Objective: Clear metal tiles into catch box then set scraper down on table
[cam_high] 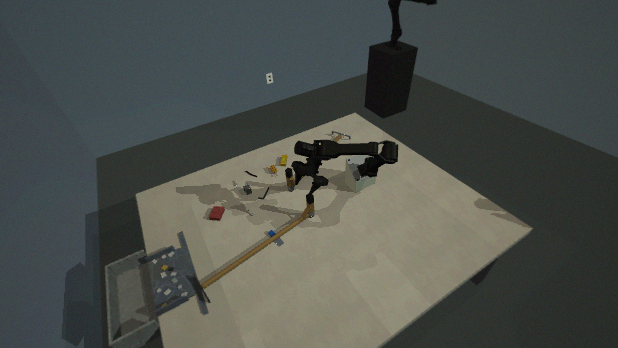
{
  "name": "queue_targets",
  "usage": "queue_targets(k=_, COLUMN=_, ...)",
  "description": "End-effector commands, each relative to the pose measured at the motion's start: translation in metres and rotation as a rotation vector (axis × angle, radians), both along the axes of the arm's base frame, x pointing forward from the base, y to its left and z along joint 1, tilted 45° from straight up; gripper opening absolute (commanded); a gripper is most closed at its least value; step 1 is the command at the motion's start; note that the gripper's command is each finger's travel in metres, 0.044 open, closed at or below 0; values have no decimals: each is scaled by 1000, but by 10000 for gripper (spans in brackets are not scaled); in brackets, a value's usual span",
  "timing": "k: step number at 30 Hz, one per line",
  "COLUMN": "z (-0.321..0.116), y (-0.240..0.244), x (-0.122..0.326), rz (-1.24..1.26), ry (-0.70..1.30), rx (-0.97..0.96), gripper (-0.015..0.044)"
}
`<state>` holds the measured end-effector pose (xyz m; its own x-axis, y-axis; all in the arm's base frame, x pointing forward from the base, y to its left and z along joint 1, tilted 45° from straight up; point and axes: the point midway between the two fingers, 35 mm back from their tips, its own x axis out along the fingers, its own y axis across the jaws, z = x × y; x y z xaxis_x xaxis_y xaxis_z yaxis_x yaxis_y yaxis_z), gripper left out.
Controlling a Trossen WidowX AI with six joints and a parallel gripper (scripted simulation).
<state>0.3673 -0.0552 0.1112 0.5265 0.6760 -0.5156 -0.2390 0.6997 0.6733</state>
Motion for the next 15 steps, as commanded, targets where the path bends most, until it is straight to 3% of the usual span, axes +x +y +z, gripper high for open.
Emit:
queue_targets(k=1, z=-1, y=0, x=-11, rz=-12, ry=-9, rx=5, gripper=440)
queue_targets(k=15, z=-7, y=0, x=-46, rz=-65, ry=-24, rx=21, gripper=440)
